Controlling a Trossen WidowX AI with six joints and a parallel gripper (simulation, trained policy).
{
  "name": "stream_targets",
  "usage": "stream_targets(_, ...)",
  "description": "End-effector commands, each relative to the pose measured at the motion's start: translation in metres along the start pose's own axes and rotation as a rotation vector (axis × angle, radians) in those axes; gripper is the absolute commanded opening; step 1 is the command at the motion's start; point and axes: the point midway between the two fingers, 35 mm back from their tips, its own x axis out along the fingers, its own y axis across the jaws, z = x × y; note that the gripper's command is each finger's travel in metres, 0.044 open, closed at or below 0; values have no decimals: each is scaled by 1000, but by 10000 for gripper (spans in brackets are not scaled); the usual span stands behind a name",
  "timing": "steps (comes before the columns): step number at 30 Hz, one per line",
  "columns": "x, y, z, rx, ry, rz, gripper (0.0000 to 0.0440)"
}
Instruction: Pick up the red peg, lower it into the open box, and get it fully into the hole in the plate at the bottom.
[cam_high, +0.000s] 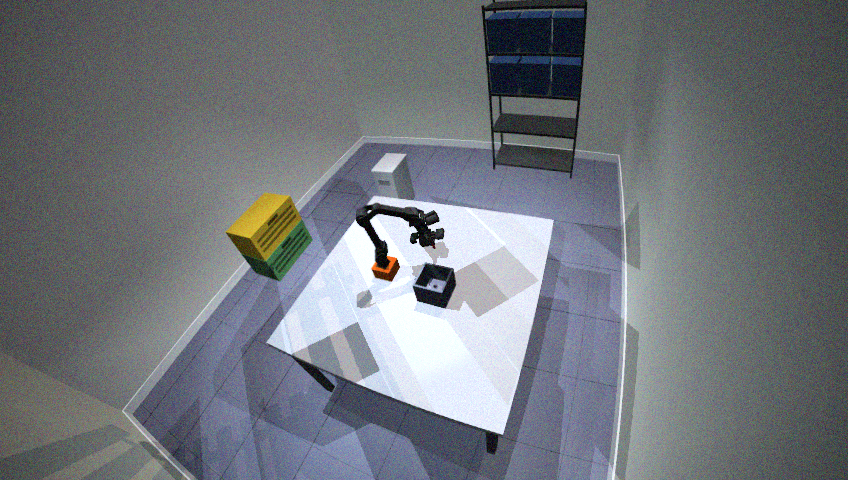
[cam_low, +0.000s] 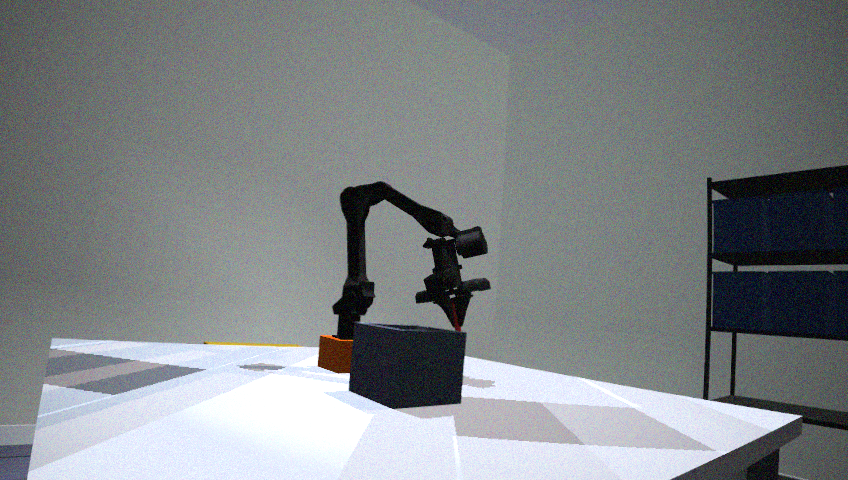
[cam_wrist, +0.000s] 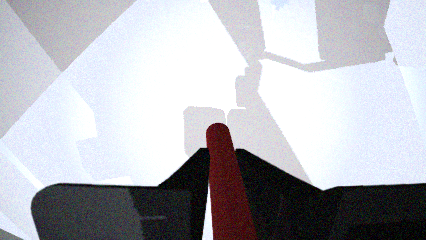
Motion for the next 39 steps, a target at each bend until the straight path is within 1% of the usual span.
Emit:
stream_targets(1, -16, 11, 7, -7, -12, 38, 0)
stream_targets(9, -42, 28, 33, -8, -61, 73, 0)
stream_targets(16, -54, 34, 60, 8, -113, 80, 0)
stream_targets(26, -59, 34, 96, 35, -167, 48, 0)
stream_targets(39, -57, 32, 133, 60, -196, -13, 0)
